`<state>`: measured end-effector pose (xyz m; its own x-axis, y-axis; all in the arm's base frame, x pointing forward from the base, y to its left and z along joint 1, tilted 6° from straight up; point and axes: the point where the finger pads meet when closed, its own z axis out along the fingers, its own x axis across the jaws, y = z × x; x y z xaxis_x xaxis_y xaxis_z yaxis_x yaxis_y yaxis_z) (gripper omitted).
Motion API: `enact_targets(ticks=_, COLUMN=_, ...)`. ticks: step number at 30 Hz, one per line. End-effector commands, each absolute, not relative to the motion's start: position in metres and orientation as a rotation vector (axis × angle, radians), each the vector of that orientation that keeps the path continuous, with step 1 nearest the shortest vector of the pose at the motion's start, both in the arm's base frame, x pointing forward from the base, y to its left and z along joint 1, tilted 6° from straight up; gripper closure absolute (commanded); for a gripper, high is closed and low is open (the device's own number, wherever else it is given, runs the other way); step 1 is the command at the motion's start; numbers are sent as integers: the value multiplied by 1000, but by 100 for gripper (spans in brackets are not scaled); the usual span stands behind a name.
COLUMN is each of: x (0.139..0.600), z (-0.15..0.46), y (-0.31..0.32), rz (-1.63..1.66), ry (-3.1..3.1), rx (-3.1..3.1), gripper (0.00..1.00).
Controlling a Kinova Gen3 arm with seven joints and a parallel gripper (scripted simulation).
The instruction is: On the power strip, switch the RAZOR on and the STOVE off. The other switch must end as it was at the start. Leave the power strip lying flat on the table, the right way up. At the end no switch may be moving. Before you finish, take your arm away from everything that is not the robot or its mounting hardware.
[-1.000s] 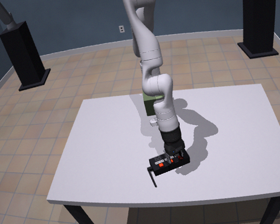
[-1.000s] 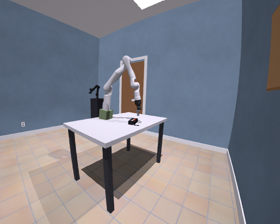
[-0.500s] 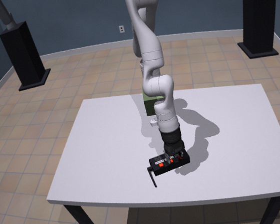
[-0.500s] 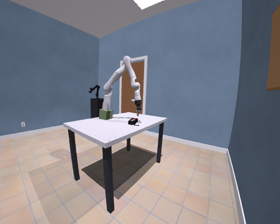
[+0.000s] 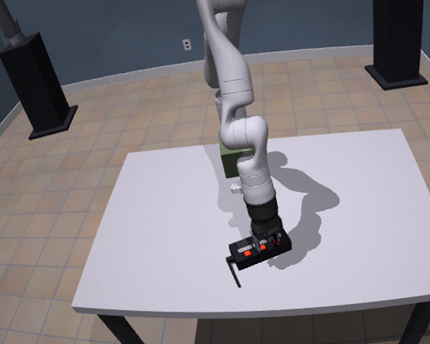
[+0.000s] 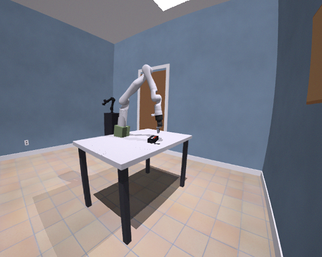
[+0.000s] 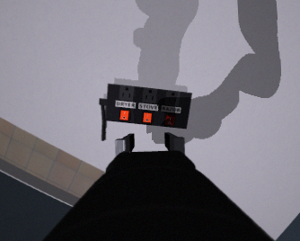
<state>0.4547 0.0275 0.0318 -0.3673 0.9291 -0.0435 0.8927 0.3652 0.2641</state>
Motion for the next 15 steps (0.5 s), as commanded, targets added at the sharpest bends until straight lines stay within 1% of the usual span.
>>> enact_targets(ticks=1, x=455, z=32, y=27, rz=277, ry=2432, rx=1662, gripper=0)
enact_targets(ticks=15, x=454, z=32, y=26, rz=262, ry=2425, rx=1682, gripper=0)
